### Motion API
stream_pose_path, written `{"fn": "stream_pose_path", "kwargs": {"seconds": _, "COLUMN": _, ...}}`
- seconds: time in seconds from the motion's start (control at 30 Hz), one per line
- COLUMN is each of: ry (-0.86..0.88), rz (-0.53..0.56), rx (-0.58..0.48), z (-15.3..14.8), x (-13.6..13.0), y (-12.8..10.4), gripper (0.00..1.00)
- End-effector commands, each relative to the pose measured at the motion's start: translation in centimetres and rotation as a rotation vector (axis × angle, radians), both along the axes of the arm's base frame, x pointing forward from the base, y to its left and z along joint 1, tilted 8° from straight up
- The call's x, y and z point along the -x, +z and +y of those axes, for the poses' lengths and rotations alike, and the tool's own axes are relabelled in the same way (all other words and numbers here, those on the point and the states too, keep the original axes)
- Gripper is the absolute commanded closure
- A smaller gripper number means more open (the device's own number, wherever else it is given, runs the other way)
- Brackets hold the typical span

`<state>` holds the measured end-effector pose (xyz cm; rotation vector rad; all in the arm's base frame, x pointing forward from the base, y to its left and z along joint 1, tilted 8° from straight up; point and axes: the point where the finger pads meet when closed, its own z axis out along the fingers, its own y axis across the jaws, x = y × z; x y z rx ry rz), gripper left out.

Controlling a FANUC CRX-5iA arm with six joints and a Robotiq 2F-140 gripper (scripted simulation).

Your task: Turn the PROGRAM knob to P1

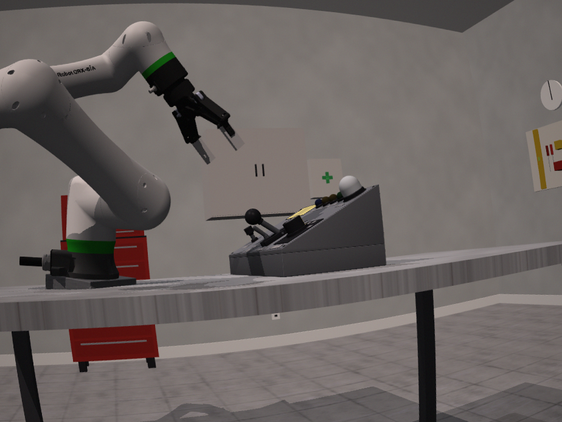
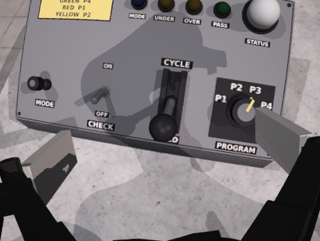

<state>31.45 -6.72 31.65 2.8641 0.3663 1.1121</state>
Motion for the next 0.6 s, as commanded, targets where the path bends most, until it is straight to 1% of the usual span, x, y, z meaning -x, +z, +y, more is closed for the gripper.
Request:
{"fn": "stream_pose_path", "kwargs": {"seconds": 0.0, "ry": 0.010, "rz": 0.011, "rx": -0.008, "z": -0.1, "x": 0.0, "y": 0.0, "gripper": 0.00}}
{"fn": "stream_pose_path", "kwargs": {"seconds": 0.53, "ry": 0.010, "rz": 0.011, "rx": -0.008, "z": -0.1, "x": 0.0, "y": 0.0, "gripper": 0.00}}
{"fn": "stream_pose_path", "kwargs": {"seconds": 0.57, "ry": 0.008, "rz": 0.021, "rx": -0.012, "z": -2.7, "x": 0.4, "y": -0.1, "gripper": 0.00}}
